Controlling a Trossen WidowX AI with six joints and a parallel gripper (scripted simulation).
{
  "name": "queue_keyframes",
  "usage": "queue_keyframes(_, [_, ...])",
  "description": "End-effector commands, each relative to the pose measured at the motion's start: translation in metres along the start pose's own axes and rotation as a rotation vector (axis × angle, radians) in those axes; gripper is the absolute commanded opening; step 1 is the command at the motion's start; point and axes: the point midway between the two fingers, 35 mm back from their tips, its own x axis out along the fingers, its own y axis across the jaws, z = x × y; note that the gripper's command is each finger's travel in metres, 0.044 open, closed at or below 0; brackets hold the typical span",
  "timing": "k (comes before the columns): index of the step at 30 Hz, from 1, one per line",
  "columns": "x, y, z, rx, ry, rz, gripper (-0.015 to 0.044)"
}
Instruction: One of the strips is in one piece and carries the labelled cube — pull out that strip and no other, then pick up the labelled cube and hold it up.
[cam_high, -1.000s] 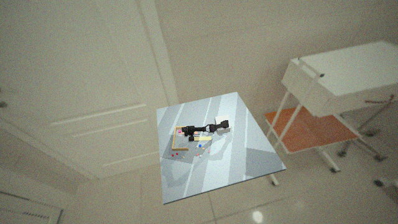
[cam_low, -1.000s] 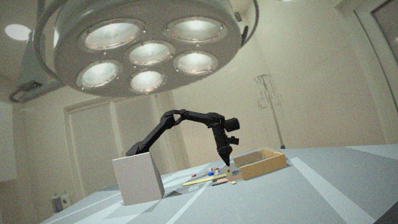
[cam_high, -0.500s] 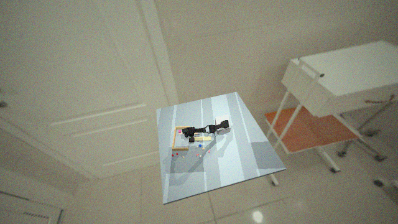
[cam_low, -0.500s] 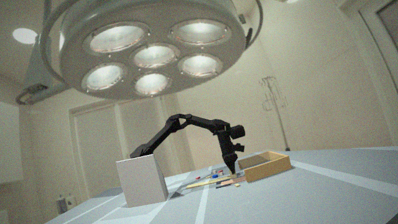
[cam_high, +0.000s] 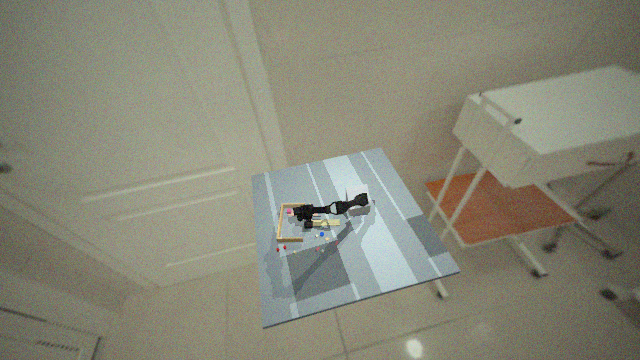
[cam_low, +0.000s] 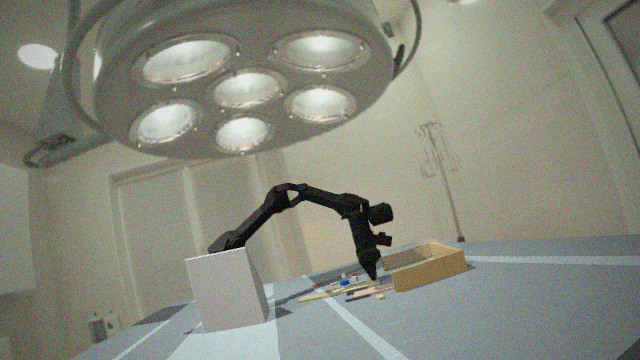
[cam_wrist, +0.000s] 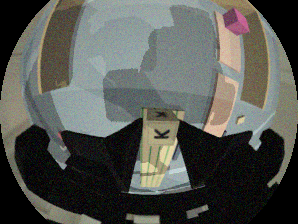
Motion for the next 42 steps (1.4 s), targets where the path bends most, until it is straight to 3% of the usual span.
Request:
queue_keyframes(1, [0.0, 0.0, 0.0, 0.0, 0.0, 0.0, 0.0132])
queue_keyframes(6, [0.0, 0.0, 0.0, 0.0, 0.0, 0.0, 0.0098])
queue_keyframes(10, [-0.002, -0.001, -0.002, 0.0, 0.0, 0.0, 0.0])
queue_keyframes(25, [-0.041, -0.017, -0.055, 0.011, 0.007, 0.0, 0.0])
queue_keyframes(42, [-0.044, -0.03, -0.096, 0.014, 0.009, 0.0, 0.0])
